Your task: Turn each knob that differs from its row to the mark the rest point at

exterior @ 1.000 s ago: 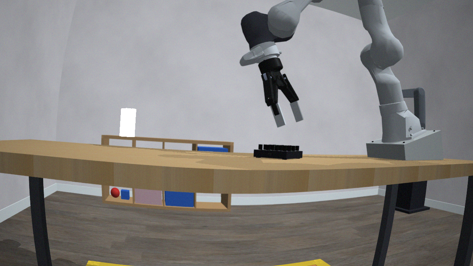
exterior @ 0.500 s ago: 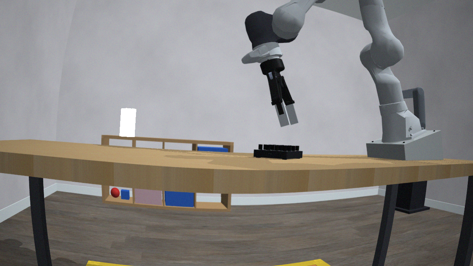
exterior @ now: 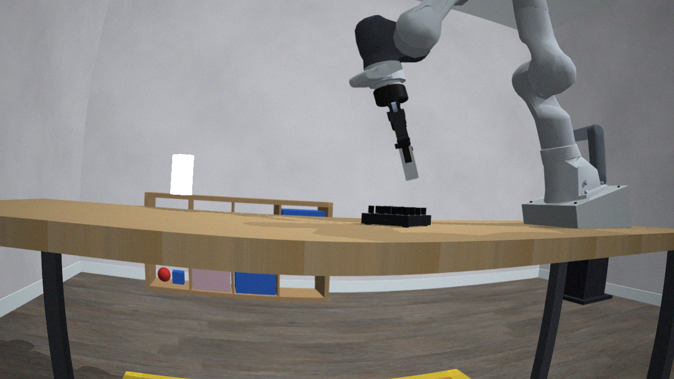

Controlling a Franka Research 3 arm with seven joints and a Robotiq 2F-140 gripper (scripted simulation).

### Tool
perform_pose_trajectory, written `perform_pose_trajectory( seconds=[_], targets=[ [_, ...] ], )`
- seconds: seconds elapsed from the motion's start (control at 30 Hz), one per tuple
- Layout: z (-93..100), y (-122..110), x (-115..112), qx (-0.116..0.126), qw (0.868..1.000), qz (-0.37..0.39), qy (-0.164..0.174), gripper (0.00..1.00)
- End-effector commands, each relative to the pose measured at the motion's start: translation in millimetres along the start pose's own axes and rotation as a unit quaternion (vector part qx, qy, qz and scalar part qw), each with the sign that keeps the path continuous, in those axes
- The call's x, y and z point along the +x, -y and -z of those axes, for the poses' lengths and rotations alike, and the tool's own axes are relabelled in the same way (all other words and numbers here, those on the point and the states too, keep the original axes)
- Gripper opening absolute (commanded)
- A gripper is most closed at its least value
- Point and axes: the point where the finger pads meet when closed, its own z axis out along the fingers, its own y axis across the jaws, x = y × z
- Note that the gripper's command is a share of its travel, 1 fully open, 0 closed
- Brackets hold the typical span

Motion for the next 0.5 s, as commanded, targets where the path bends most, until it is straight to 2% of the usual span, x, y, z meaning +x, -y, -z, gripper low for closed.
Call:
perform_pose_trajectory(
  seconds=[0.0, 0.2, 0.47],
  targets=[
    [1.6, 0.1, 6.0, 0.004, 0.997, 0.076, -0.016, 1.0],
    [1.1, 0.3, 6.9, 0.003, 0.994, 0.106, -0.023, 1.0],
    [0.1, 1.1, 9.1, -0.002, 0.983, 0.179, -0.04, 1.0]
  ],
)
